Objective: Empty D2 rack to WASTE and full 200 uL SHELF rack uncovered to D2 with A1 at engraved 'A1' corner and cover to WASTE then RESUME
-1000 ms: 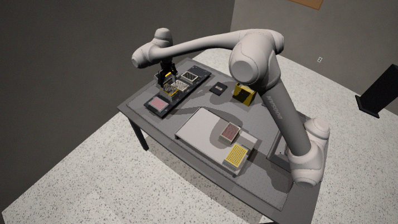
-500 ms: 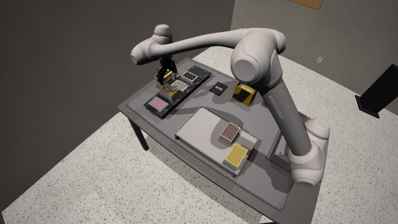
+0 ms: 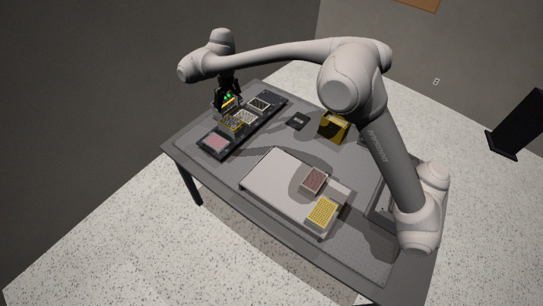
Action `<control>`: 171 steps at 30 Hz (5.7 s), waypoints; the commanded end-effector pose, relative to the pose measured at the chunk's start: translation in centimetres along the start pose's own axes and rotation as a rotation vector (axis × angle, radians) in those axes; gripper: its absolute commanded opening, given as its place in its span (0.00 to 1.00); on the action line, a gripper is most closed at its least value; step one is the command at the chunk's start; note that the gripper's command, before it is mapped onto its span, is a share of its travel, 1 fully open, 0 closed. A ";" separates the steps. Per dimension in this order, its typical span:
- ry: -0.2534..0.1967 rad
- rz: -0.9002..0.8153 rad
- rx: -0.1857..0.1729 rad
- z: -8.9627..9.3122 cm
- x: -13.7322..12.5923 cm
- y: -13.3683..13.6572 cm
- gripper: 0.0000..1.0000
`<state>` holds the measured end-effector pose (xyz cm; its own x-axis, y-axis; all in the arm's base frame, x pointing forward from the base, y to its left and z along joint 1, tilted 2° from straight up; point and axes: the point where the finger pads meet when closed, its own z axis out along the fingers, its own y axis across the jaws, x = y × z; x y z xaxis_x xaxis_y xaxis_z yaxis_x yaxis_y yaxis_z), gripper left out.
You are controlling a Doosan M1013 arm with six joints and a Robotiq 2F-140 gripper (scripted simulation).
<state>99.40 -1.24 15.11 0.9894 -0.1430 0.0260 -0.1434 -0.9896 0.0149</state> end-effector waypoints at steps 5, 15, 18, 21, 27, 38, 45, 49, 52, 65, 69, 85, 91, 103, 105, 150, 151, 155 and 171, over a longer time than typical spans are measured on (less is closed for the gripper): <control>0.000 0.000 0.000 -0.9 0.0 0.0 0.77; 0.000 0.000 0.000 -2.6 0.0 0.0 0.77; 0.000 0.000 0.000 -2.7 0.0 0.0 0.77; 0.000 0.000 0.000 -3.2 0.0 0.0 0.77; 0.000 0.000 0.000 -4.2 0.0 0.0 0.77; 0.000 0.000 0.000 -5.7 0.0 0.0 0.77; 0.000 0.000 0.000 -6.9 0.0 0.0 0.77; 0.000 0.000 0.000 -7.6 0.0 0.0 0.77; 0.000 0.000 0.000 -7.7 0.0 0.0 0.77; 0.000 0.140 0.000 -8.5 -3.5 0.0 0.00; 0.000 0.180 0.000 -8.5 -4.5 0.0 0.00; 0.000 0.460 0.000 -8.4 -8.2 0.0 0.00; 0.000 0.580 0.000 -8.4 -8.2 0.0 0.00; 0.000 0.777 0.000 -8.4 -9.7 -0.1 0.00; 0.000 0.817 0.000 -8.3 -10.7 -0.1 0.00; 0.000 1.434 0.000 -8.2 -16.5 4.9 0.00; 0.000 1.434 0.000 -8.2 -16.5 5.4 0.00; 0.000 1.434 0.000 -8.2 -16.5 6.4 0.00; 0.000 1.434 0.000 -8.2 -16.5 13.4 0.00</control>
<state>81.04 -11.36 23.05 -0.0057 -0.9998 0.0184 -0.9997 0.0053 -0.0233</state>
